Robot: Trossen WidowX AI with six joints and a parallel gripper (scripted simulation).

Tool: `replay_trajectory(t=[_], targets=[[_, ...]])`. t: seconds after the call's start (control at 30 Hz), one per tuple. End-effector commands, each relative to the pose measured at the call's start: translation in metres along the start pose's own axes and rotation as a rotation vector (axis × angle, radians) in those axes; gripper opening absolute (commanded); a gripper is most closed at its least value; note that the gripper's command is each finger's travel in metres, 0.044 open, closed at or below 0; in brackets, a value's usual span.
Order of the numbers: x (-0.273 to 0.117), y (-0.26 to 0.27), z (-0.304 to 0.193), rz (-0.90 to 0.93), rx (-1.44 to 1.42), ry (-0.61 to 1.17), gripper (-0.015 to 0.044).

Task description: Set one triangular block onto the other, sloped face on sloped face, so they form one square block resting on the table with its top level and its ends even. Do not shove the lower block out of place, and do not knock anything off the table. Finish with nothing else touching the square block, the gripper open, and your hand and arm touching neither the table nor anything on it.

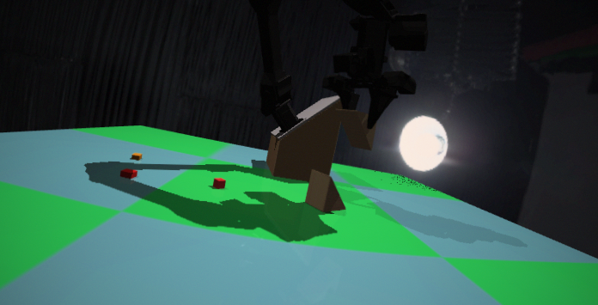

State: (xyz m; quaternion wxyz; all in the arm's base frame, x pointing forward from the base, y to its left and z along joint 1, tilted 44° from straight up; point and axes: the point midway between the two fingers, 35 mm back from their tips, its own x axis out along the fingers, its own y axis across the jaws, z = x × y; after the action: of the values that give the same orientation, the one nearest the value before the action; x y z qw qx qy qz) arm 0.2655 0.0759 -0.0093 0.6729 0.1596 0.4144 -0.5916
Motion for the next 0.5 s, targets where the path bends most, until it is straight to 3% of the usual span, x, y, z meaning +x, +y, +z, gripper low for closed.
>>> replay_trajectory(t=[0.0, 0.23, 0.47], targets=[[-0.001, -0.008, -0.020, -0.015, 0.004, -0.013, 0.0000], [0.000, -0.013, -0.035, -0.021, 0.009, -0.028, 0.0000], [0.028, -0.011, -0.022, -0.018, 0.009, -0.027, 0.0000]])
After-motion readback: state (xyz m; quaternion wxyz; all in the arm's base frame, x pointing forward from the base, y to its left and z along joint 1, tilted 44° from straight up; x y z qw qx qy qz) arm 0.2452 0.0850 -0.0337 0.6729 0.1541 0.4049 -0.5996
